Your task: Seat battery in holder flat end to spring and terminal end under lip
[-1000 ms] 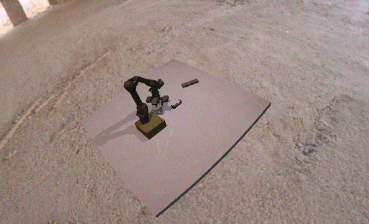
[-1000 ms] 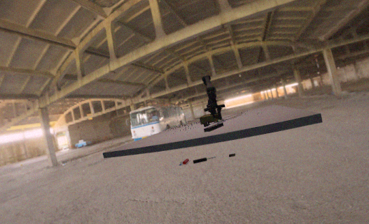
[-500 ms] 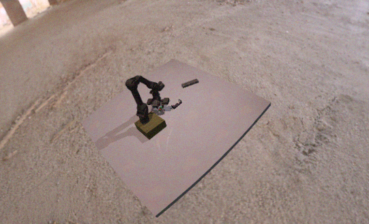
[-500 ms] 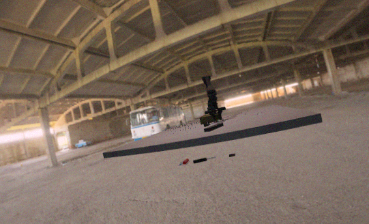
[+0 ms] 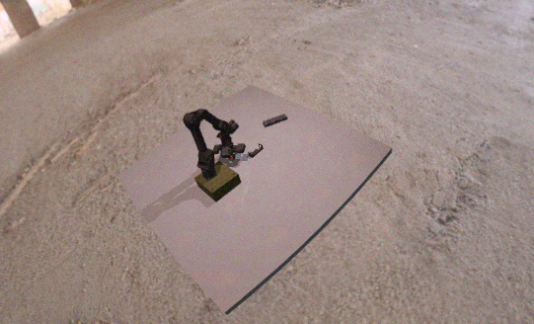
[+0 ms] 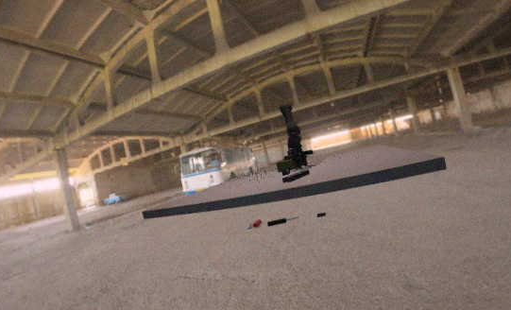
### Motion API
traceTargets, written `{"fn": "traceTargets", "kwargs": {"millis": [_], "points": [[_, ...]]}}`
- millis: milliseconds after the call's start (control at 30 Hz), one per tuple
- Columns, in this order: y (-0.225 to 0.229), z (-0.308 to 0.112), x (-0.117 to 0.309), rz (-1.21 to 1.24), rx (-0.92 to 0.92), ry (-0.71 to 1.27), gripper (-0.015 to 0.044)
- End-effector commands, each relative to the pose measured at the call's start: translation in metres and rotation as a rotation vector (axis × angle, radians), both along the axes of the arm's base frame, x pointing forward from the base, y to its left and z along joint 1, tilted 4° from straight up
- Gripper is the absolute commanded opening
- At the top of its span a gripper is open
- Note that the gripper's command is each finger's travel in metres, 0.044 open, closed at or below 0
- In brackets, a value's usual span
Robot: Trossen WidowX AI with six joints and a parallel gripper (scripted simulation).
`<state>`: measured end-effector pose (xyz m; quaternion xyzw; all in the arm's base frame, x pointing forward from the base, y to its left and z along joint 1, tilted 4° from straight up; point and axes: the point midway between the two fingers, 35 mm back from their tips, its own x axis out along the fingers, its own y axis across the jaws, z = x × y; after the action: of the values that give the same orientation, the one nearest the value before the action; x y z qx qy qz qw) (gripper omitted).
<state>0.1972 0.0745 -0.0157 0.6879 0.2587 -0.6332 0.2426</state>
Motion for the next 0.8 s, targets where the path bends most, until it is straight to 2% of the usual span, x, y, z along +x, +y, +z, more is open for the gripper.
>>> {"fn": "traceTargets", "kwargs": {"millis": [0, 233, 467, 600, 767], "points": [[0.001, -0.001, 0.0, -0.003, 0.003, 0.001, 0.0071], [0.001, 0.001, 0.002, 0.024, 0.0, -0.014, 0.006], [-0.002, 0.045, -0.002, 0.0, 0.003, -0.001, 0.006], [-0.002, 0.05, -0.003, 0.004, 0.003, 0.0, 0.006], [-0.004, 0.054, 0.007, 0.192, -0.009, -0.01, 0.006]]}}
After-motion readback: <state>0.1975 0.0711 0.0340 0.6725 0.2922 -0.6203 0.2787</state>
